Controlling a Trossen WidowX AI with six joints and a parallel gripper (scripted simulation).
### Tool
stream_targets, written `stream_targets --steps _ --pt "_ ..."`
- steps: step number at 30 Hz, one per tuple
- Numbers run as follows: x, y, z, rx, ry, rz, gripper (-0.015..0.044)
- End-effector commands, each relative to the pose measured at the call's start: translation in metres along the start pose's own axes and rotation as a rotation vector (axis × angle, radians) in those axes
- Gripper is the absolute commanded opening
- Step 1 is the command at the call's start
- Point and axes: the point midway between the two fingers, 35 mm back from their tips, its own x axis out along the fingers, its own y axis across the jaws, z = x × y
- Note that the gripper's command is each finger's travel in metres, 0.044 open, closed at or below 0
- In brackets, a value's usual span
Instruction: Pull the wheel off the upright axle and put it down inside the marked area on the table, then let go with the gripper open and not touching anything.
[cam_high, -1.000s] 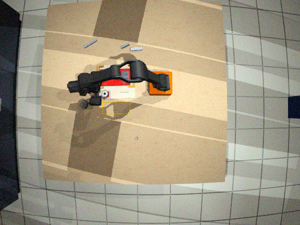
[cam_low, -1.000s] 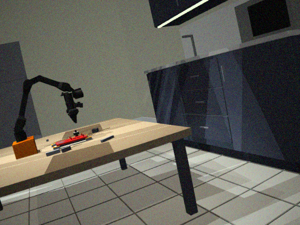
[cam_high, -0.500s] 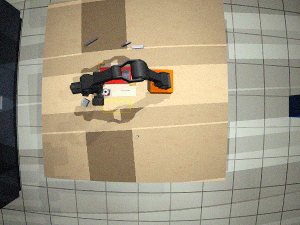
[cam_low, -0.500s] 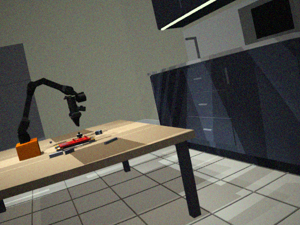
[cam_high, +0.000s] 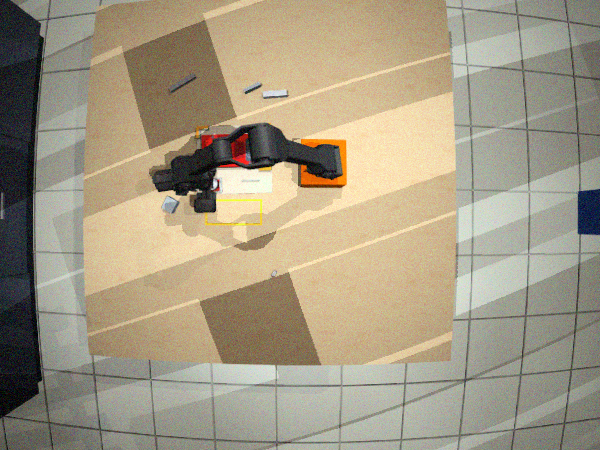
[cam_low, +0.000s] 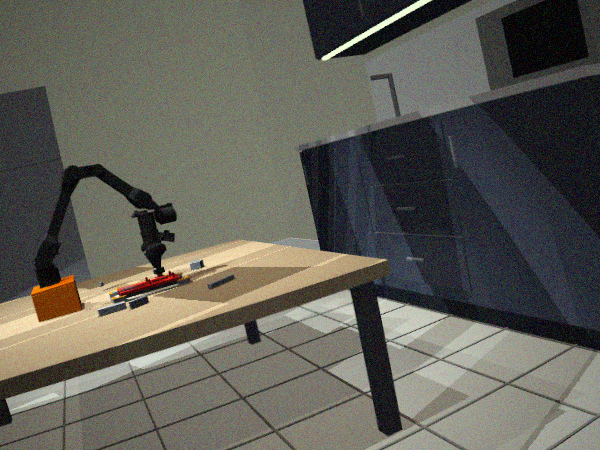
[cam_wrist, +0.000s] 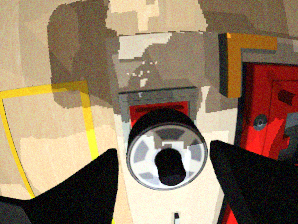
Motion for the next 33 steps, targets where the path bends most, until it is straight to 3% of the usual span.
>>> stream_targets --steps 1,8,14,33 --pt "-0.0014 0.0 0.0004 0.0 -0.002 0.0 0.0188" --pt "-0.0014 0.0 0.0004 0.0 -0.002 0.0 0.0142" --pt "-0.0026 0.0 0.0005 0.0 -0.002 0.0 0.0" --pt "-0.0089 0.0001 0.0008 0.001 -0.004 0.0 0.0"
